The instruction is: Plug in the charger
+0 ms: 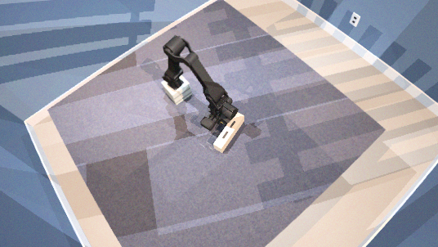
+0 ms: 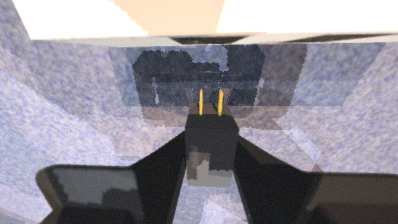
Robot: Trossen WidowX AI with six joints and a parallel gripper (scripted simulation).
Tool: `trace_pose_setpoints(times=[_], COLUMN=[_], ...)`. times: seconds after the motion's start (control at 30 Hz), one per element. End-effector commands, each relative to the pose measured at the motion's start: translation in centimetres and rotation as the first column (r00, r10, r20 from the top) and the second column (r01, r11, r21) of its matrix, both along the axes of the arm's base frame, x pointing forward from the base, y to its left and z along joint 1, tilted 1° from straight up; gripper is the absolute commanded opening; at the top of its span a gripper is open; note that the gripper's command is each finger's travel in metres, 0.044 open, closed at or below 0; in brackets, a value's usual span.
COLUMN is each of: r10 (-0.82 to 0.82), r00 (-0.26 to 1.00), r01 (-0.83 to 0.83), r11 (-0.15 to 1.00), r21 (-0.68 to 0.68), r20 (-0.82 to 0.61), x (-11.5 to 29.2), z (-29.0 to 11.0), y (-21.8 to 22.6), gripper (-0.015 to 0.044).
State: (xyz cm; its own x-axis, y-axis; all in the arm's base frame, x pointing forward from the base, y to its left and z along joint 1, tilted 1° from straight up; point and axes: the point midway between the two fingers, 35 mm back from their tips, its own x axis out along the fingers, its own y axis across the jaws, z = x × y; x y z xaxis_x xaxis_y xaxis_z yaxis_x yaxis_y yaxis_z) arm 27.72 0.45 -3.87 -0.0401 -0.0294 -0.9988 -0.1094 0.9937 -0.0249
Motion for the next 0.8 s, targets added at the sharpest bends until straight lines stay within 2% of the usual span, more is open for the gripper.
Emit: trace_pose_setpoints(times=[0.0,0.77], r10=[0.010,0.023], r00=[1.000,1.000], r01=[-0.010,-0.023], r11=[1.000,1.000], r21=[-0.004,-0.004], r20=[0.001,0.002], x=[0.6,1.8], z=[0.0,0.0], y=[0.1,0.4], gripper=[0.0000,0.0000])
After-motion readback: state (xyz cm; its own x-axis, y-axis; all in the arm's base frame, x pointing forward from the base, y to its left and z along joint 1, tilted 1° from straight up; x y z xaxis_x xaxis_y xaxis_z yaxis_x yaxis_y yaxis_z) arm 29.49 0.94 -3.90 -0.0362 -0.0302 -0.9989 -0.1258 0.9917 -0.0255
